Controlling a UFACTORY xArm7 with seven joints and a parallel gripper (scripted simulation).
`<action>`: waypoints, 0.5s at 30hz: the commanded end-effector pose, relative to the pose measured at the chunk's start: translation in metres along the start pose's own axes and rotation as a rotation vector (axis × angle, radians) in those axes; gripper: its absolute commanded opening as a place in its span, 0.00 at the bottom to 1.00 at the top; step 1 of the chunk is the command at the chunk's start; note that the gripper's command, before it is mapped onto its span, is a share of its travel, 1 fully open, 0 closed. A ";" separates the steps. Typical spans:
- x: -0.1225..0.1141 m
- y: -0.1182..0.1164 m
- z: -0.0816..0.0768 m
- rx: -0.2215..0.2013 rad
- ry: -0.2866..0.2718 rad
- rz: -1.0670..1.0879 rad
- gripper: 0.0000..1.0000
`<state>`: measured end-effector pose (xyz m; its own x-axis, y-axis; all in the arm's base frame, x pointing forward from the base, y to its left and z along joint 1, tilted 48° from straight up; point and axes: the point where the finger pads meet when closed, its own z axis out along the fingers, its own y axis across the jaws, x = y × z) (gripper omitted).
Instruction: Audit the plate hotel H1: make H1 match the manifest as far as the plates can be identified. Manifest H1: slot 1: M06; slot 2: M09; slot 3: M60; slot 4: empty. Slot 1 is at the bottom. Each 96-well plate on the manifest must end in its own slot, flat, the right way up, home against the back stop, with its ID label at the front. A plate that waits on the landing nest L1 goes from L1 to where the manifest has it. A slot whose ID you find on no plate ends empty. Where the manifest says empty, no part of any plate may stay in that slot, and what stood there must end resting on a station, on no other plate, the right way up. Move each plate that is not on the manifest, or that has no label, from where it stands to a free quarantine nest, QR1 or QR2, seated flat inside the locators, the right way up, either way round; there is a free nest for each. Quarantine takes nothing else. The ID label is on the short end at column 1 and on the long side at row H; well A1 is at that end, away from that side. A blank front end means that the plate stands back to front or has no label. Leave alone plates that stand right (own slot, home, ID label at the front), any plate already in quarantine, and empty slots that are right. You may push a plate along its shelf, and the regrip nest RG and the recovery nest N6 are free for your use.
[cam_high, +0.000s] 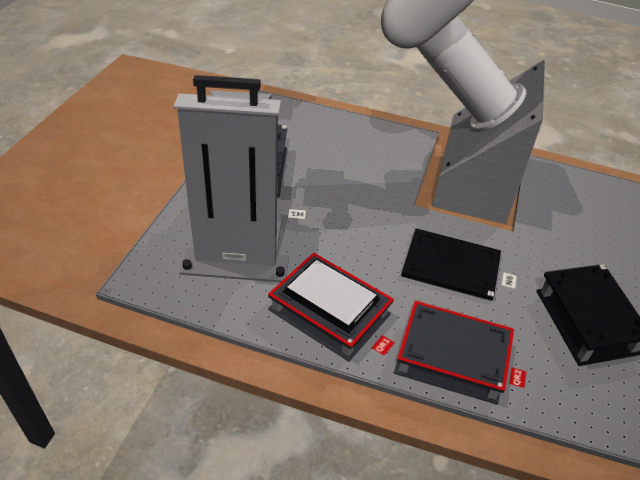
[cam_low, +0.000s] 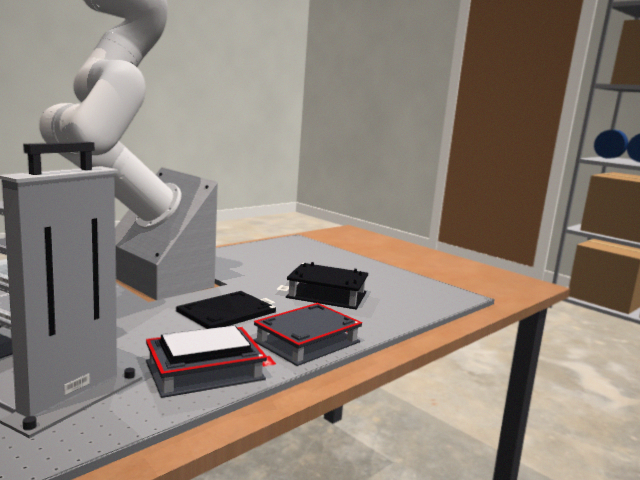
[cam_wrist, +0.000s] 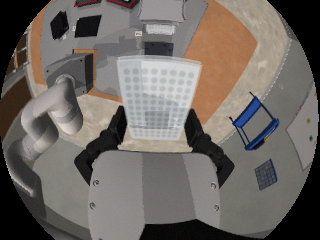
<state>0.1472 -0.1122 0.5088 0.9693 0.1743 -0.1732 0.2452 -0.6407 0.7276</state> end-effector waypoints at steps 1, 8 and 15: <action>0.000 0.000 -0.005 -0.001 0.000 0.000 0.00; 0.020 -0.003 -0.005 -0.001 0.000 -0.134 0.00; 0.054 -0.009 -0.005 -0.001 0.001 -0.367 0.00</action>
<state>0.1804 -0.0982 0.4999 0.8802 0.3255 -0.3453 0.4743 -0.5801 0.6622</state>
